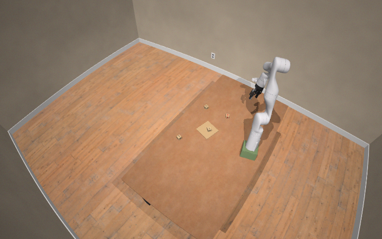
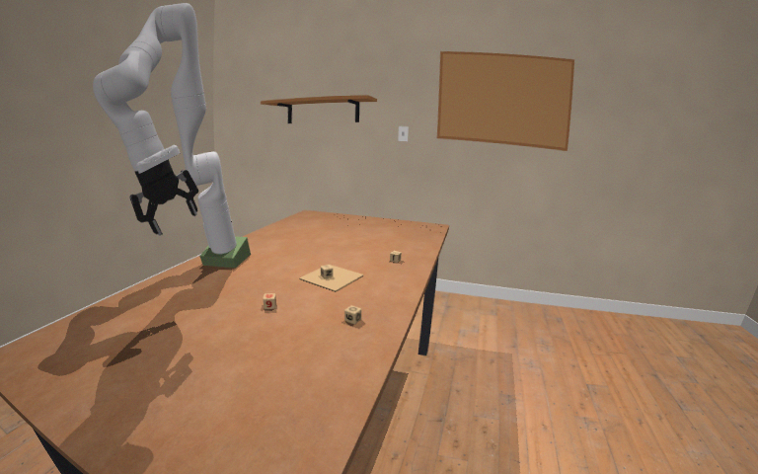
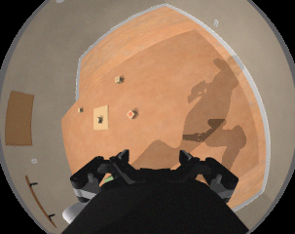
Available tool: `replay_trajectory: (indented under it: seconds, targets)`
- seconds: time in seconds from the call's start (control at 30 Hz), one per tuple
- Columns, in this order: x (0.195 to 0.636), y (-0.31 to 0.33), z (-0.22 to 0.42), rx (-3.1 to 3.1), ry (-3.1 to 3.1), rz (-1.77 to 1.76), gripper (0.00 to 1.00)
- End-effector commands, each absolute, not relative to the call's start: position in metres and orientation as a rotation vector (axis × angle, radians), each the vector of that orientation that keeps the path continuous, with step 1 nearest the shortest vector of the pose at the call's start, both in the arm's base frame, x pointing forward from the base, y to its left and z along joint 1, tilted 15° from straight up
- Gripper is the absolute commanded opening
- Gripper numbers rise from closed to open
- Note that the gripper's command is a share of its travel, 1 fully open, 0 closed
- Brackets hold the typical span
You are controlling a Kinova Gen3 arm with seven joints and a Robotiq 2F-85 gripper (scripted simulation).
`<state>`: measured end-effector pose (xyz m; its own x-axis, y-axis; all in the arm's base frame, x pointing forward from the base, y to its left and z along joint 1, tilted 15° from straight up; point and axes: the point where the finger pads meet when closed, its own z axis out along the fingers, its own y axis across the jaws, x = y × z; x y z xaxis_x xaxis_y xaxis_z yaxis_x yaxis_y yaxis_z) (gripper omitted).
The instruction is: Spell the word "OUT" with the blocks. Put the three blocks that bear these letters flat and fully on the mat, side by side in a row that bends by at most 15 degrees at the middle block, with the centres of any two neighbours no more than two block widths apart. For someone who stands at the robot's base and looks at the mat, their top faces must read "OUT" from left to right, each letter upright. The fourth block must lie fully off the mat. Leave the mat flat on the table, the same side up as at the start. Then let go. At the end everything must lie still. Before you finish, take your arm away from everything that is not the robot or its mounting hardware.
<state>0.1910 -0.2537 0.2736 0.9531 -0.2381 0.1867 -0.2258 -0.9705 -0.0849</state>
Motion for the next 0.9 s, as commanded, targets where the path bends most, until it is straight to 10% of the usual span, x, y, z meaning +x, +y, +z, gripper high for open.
replay_trajectory:
  seconds: [0.0, 0.87]
  targets:
    - [0.194, -0.253, 0.273, -3.044, 0.357, -0.295, 1.00]
    - [0.254, -0.240, 0.256, -3.084, 0.378, -0.089, 1.00]
